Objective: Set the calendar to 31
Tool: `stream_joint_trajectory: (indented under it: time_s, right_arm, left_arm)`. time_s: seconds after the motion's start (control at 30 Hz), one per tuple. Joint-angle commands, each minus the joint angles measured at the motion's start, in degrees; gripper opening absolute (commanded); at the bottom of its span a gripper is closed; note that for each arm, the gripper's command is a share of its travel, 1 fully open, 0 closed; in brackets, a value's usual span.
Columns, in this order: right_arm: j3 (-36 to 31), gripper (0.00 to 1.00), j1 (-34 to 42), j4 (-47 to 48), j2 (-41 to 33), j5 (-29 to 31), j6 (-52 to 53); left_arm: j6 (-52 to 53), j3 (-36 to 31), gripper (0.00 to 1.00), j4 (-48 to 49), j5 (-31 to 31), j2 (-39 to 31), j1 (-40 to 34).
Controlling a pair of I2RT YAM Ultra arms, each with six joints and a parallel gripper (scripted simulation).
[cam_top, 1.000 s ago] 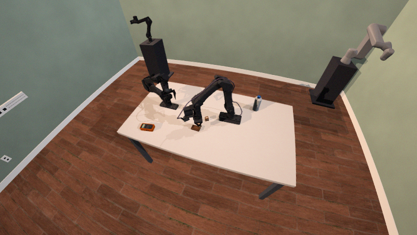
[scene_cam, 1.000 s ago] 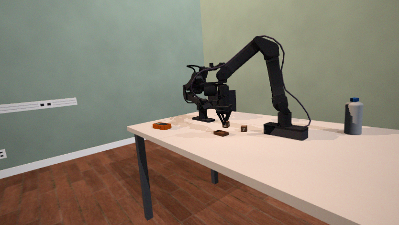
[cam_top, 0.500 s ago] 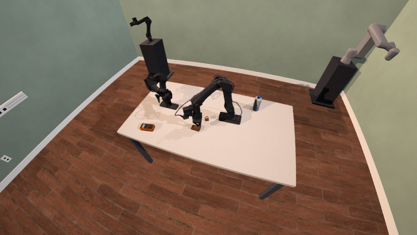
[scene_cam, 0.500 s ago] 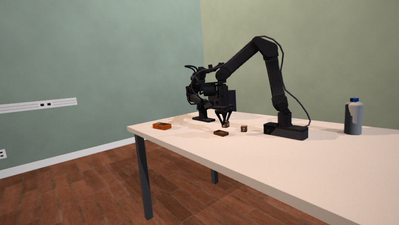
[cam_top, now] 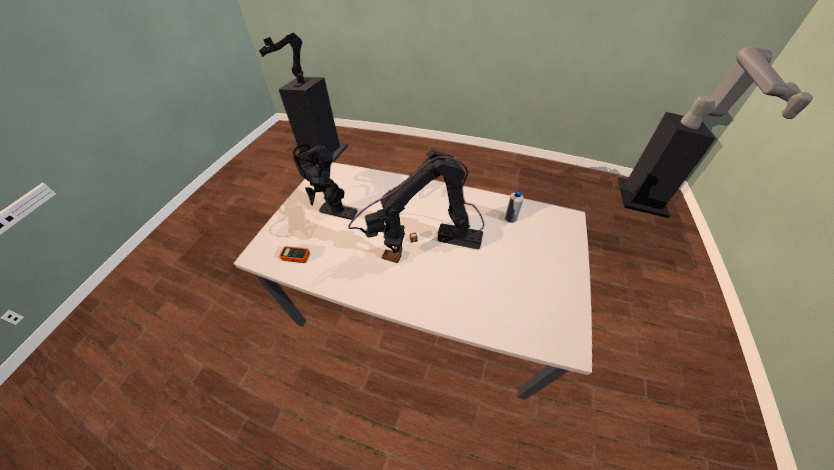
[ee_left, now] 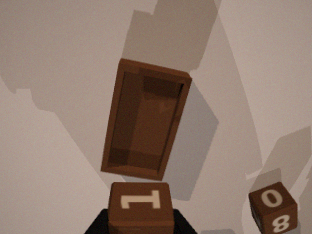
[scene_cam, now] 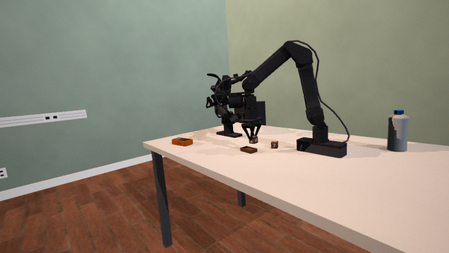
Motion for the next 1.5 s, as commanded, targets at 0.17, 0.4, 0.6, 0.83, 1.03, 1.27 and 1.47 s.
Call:
stream_joint_trajectory:
  time_s: [0.17,0.4,0.6,0.83,1.03,1.27,1.47]
  right_arm:
    - [2.0,1.00,-2.2,-0.6,-1.3,2.0,1.1]
    - [2.0,1.00,-2.4,-0.8,-1.3,2.5,1.4]
    - [2.1,1.00,-2.1,-1.0,-1.4,2.9,1.6]
    - [2.1,1.00,-1.9,-1.1,-1.4,3.1,1.8]
    - [2.1,1.00,-1.7,-1.2,-1.4,3.3,1.9]
    - [2.1,1.00,-1.6,-1.2,-1.4,3.4,2.0]
    - [2.1,1.00,-1.5,-1.3,-1.4,3.5,2.1]
  left_arm:
    - [1.7,2.3,0.26,-0.6,0.7,0.3,-0.6]
    - [2.1,2.3,0.26,-0.6,0.7,0.3,-0.6]
    - [2.3,2.3,0.26,-0.6,0.7,0.3,-0.6]
    - [2.4,2.3,0.26,-0.6,0.7,0.3,-0.6]
    - [3.4,2.3,0.26,-0.9,0.7,0.3,-0.6]
    - [5.8,2.4,0.26,-1.0,0.7,0.4,-0.6]
    - [7.8,2.6,0.26,0.5,0.7,0.6,-0.6]
